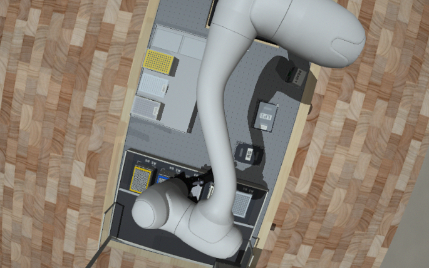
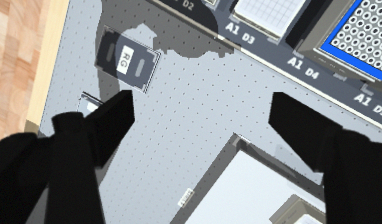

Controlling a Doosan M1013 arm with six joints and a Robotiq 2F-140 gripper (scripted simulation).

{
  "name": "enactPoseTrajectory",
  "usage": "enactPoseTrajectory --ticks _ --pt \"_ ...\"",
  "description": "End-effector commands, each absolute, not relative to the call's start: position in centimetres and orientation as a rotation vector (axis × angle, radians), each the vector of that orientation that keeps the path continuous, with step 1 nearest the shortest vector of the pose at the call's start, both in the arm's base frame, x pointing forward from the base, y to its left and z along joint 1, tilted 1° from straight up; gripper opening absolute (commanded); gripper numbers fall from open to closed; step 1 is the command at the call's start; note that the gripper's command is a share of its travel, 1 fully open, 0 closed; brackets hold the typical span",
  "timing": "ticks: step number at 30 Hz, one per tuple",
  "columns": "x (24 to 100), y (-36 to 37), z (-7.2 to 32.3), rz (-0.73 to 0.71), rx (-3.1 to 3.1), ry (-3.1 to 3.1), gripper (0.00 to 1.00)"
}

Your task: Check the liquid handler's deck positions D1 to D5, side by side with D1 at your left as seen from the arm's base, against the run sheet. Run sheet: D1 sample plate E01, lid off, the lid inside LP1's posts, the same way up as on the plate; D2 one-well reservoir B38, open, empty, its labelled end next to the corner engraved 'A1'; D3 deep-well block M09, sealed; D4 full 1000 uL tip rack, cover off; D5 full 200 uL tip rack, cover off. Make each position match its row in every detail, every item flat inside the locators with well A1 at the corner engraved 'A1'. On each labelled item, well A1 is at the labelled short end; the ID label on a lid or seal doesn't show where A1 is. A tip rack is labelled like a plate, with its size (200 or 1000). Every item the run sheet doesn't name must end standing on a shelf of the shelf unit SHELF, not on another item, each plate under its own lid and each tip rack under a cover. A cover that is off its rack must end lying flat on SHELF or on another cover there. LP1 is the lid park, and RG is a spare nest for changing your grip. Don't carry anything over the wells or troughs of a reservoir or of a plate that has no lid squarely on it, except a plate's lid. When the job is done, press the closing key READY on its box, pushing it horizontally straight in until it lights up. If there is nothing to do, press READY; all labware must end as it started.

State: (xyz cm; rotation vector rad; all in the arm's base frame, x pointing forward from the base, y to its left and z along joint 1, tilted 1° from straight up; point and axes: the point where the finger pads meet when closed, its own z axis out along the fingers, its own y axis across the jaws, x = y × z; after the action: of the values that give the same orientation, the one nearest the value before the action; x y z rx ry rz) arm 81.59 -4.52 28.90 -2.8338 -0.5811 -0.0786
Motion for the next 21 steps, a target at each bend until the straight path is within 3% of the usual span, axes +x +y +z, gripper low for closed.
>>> enactPoseTrajectory --ticks 1,21 --pt "81.5 -4.59 28.95 -0.07 -2.886 -0.504 0.79" --pt "81.63 -4.61 29.05 -0.034 -3.097 -0.044 0.79"
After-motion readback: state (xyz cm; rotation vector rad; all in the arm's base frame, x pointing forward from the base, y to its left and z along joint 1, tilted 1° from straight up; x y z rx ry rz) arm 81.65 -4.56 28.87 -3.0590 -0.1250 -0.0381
